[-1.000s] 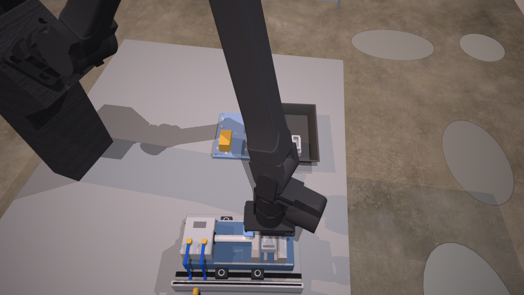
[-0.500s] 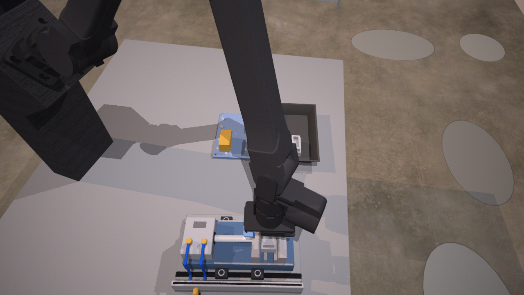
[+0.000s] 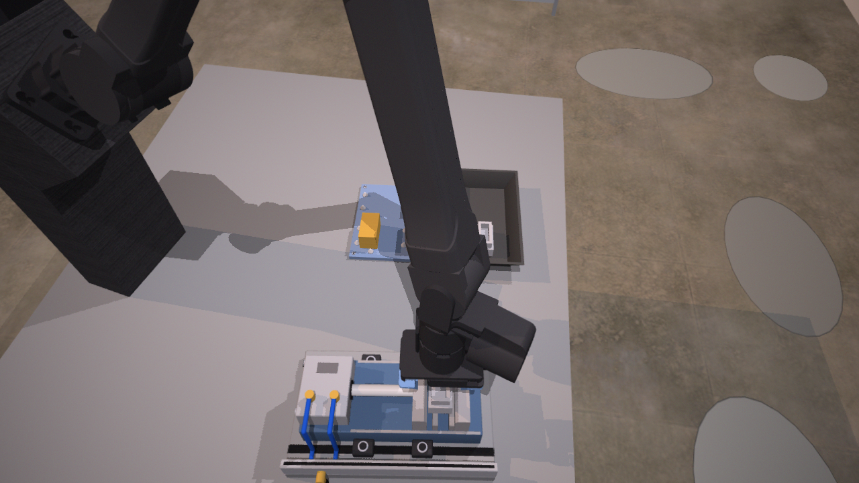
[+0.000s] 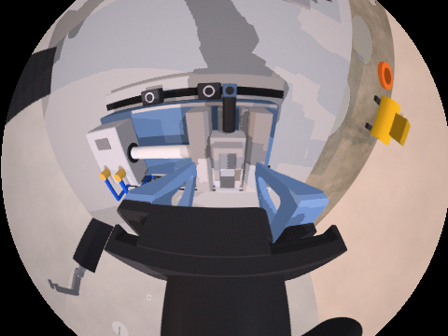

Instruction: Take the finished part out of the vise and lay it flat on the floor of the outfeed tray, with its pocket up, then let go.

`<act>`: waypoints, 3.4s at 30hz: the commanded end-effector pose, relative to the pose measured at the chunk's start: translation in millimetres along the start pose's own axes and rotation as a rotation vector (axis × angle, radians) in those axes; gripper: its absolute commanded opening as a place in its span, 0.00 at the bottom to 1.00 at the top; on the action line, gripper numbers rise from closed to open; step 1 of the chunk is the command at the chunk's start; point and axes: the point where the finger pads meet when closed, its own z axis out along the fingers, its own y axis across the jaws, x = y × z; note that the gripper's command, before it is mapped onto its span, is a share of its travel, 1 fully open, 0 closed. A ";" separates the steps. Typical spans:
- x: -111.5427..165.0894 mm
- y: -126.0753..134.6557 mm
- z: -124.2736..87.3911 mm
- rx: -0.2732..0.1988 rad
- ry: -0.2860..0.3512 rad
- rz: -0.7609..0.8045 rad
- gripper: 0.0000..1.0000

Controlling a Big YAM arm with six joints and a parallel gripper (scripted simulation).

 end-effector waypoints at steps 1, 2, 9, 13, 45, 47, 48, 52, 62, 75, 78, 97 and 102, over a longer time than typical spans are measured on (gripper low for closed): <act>1.8 -20.2 -2.4 0.040 0.009 -0.003 0.64; 1.8 -20.2 -2.4 0.040 0.009 -0.003 0.64; 1.8 -20.2 -2.4 0.040 0.009 -0.003 0.64; 1.8 -20.2 -2.4 0.040 0.009 -0.003 0.64; 2.4 -20.1 -3.1 0.041 0.010 -0.004 0.00; 2.4 -20.1 -3.1 0.041 0.010 -0.004 0.00; 2.4 -20.1 -3.1 0.041 0.010 -0.004 0.00; 2.4 -20.1 -3.1 0.041 0.010 -0.004 0.00; 2.4 -20.1 -3.1 0.041 0.010 -0.004 0.00; 2.4 -20.1 -3.1 0.041 0.010 -0.004 0.00; 2.4 -20.1 -3.1 0.041 0.010 -0.004 0.00; 2.6 -20.6 -4.1 0.043 0.011 -0.004 0.00; 3.2 -22.3 -10.3 0.048 0.014 -0.005 0.00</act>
